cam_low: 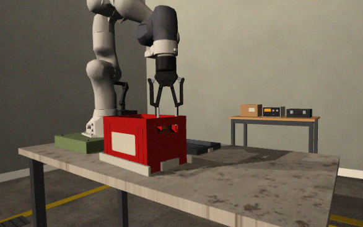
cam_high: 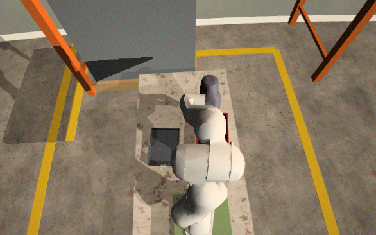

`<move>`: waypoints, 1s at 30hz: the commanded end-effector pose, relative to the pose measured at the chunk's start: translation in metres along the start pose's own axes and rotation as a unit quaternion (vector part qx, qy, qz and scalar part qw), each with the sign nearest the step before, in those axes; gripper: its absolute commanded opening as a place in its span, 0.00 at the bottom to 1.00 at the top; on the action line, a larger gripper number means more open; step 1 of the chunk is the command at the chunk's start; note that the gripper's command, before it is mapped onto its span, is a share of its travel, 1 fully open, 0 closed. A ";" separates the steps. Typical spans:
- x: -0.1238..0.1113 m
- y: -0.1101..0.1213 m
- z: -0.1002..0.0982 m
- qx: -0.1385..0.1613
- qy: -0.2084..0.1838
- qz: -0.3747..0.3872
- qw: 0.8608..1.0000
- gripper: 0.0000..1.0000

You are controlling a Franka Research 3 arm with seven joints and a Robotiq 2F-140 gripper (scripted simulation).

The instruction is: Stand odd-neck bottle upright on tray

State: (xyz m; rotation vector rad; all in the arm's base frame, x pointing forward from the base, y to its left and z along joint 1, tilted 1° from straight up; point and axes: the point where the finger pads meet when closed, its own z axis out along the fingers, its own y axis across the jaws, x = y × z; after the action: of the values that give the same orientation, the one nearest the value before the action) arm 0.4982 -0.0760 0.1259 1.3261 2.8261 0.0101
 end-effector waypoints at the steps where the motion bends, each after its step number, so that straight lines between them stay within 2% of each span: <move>1: 0.000 -0.001 0.001 0.000 0.001 -0.001 1.000 0.44; 21: 0.000 -0.001 0.000 0.000 0.001 -0.001 1.000 0.44; 30: 0.000 -0.001 -0.011 0.000 0.001 -0.001 1.000 0.44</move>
State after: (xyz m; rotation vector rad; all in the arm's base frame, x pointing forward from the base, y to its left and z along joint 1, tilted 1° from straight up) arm 0.4983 -0.0758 0.1315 1.3194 2.8283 0.0138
